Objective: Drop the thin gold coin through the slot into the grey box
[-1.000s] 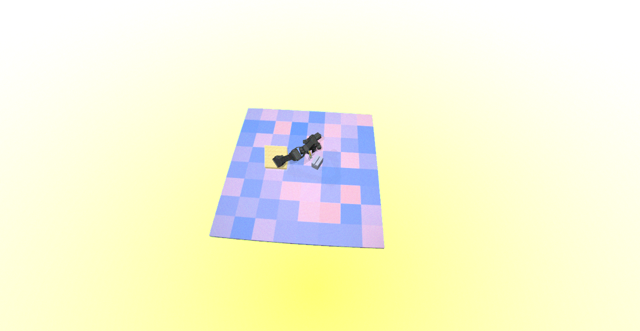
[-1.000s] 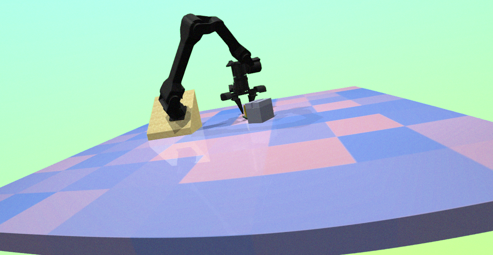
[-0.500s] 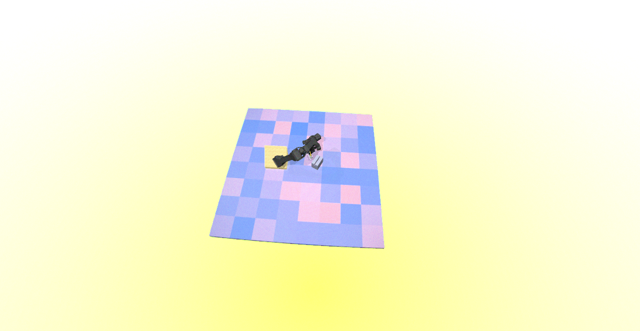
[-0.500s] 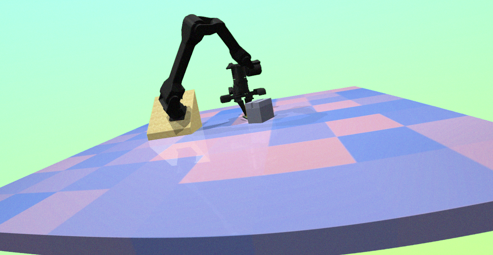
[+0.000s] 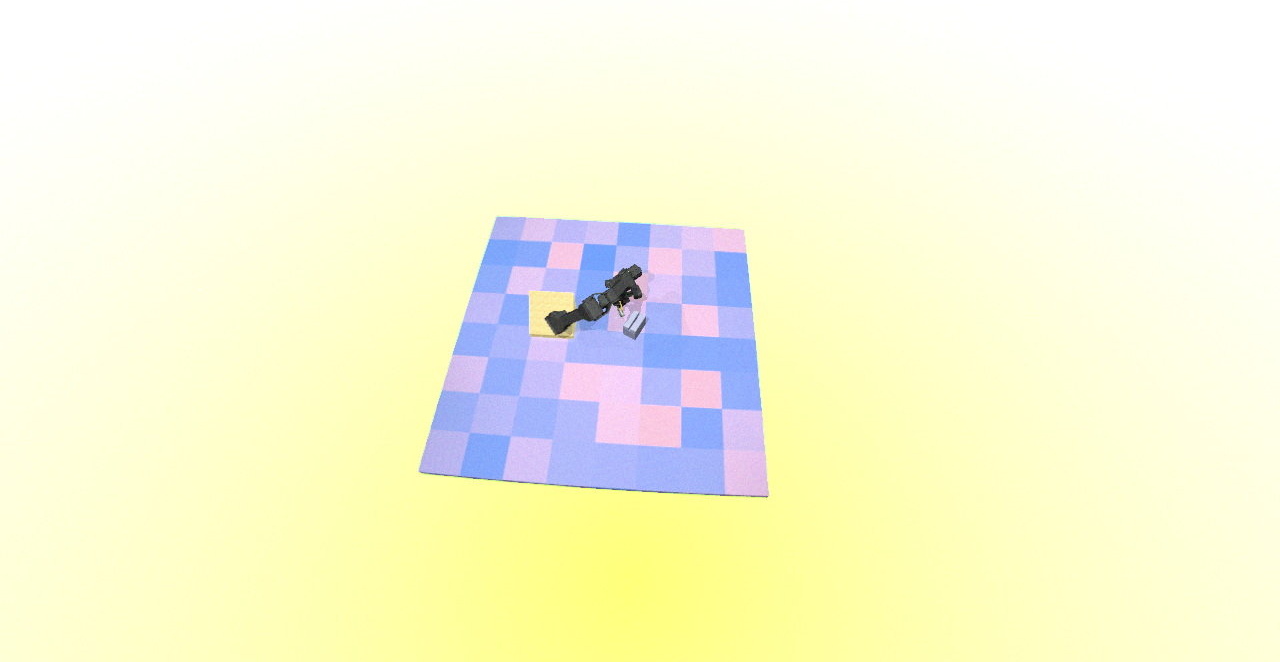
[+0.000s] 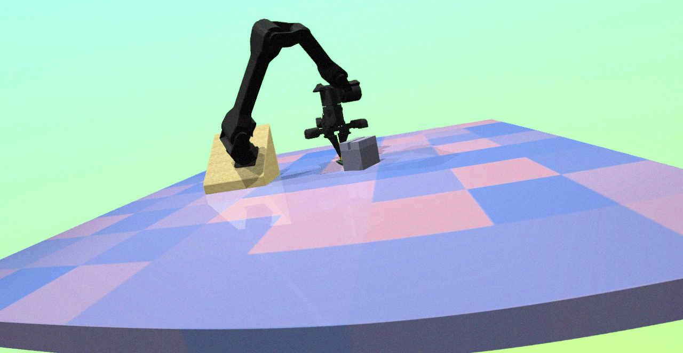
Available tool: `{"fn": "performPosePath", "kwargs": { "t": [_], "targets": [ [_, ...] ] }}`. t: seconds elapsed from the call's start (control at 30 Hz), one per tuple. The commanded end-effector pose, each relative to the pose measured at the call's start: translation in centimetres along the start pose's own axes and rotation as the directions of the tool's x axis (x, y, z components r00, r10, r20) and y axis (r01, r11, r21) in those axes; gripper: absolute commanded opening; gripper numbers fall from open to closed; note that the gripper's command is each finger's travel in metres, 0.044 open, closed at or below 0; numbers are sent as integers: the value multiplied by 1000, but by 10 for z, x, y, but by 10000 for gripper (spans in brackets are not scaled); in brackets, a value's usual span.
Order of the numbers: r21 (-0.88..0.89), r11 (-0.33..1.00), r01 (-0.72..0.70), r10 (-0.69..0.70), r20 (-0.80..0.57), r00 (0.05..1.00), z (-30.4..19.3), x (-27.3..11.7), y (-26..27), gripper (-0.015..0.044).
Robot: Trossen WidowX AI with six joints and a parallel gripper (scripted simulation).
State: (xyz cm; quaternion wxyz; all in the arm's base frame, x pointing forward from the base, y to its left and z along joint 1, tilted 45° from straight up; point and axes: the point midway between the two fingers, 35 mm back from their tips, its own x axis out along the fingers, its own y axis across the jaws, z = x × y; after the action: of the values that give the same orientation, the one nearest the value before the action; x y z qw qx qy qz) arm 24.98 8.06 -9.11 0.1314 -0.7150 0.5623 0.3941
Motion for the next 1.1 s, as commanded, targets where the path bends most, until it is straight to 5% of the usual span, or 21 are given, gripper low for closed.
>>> {"fn": "performPosePath", "kwargs": {
  "t": [0.0, 1.07],
  "targets": [
    [8, 1000, 5, -5, 7, 1000, 0, -12, -3, 0],
    [8, 1000, 3, -3, 9, 1000, 0, -84, 1, 0]
  ]
}}
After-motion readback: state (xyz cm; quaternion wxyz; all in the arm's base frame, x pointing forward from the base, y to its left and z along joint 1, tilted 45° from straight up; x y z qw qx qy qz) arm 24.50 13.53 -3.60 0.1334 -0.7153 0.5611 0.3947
